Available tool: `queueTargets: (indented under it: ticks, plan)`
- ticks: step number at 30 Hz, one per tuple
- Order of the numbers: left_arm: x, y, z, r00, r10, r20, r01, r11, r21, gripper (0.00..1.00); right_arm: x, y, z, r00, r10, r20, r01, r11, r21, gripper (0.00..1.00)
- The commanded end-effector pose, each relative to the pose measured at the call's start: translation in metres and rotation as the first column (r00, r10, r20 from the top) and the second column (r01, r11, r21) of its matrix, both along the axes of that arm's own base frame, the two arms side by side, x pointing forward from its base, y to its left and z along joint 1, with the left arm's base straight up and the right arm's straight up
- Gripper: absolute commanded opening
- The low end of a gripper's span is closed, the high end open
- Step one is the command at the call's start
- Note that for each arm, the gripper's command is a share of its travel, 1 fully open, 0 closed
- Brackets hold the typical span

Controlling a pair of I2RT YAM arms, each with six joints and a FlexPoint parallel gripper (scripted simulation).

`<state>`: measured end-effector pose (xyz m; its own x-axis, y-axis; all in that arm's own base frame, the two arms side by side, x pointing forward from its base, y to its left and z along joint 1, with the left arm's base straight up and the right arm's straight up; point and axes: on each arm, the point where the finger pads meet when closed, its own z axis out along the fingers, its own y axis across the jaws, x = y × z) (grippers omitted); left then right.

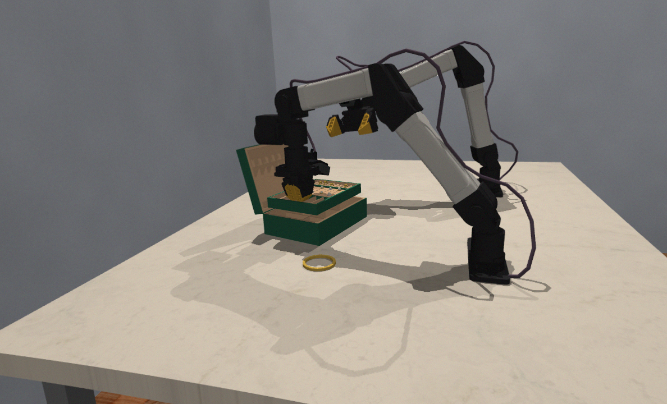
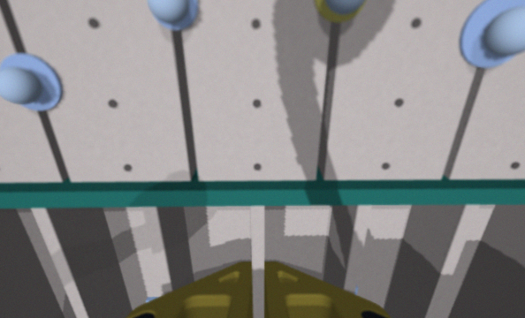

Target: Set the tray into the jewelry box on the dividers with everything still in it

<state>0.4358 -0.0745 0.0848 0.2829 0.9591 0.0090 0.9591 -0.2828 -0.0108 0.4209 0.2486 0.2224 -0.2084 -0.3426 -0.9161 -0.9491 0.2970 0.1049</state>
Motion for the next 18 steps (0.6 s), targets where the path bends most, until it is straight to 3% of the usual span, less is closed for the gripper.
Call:
queueTargets:
  ticks: [1,18]
  plan:
    - [0.0036,-0.0003,0.0107,0.999,-0.001,0.033,0.001,1.000,-0.008,0.00,0.0042,0.0037,0.0261,0.998,0.008,0.062,-0.010,0.999,0.032,1.00]
    - [0.0073,0.0016,0.0079,0.998,0.000,0.070,0.002,1.000,-0.025,0.00,0.0044,0.0036,0.0263,0.998,0.008,0.063,-0.010,0.999,0.032,1.00]
